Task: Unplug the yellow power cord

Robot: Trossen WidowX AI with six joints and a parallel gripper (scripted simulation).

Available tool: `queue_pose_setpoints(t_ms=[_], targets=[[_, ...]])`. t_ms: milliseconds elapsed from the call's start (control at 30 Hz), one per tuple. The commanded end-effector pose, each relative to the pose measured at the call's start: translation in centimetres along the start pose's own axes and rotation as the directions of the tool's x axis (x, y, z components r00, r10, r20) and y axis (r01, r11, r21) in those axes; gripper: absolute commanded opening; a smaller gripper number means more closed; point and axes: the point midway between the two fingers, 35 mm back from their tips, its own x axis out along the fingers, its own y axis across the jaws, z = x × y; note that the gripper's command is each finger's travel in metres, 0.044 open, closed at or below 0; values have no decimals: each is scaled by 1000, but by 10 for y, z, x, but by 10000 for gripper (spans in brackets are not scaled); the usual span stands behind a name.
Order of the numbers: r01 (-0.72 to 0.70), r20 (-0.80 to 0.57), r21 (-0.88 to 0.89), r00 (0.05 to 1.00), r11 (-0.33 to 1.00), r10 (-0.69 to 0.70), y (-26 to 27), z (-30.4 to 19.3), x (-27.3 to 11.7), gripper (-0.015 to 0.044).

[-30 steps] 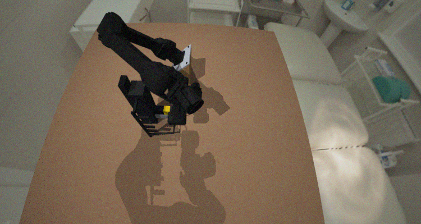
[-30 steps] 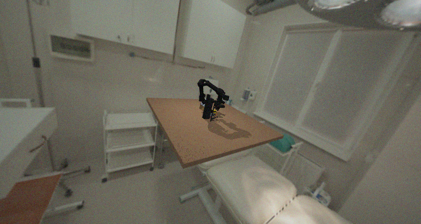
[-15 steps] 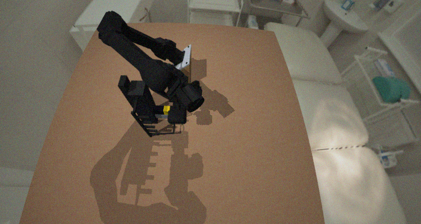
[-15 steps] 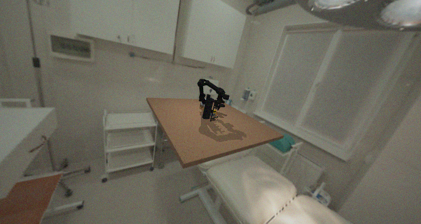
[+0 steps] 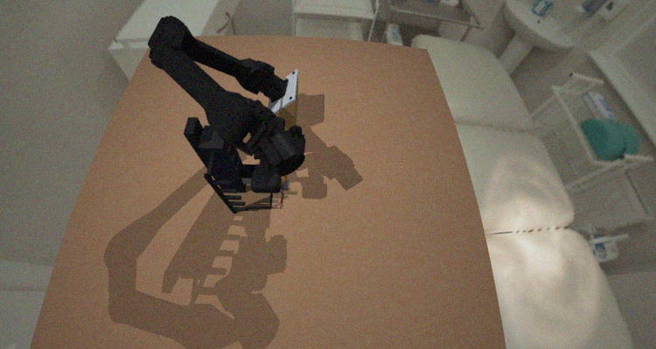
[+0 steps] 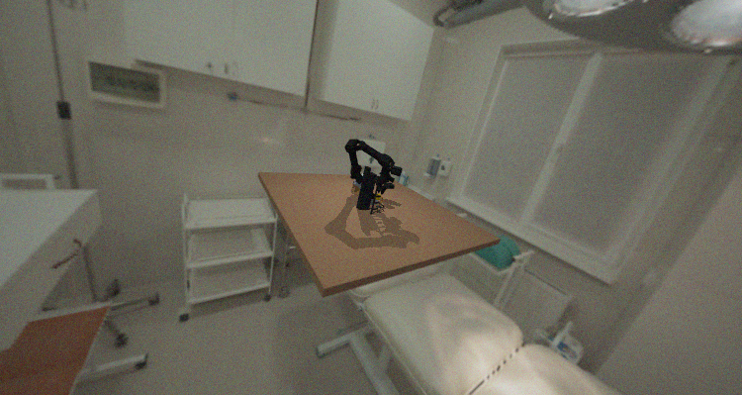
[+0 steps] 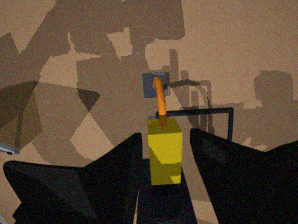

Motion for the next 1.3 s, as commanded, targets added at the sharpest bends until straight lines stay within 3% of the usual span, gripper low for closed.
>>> queue_pose_setpoints(t_ms=[0, 667, 800, 1067, 1267], targets=[[-1, -7, -7, 1000, 1000, 1, 1, -8, 1, 160], [-1, -8, -7, 1000, 1000, 1, 2, -14, 13, 160], [-1, -2, 0, 1000, 1000, 1, 1, -14, 10, 55], [-1, -2, 0, 1000, 1000, 1, 1, -14, 10, 2], [-1, -1, 0, 1000, 1000, 1, 0, -8, 10, 0]])
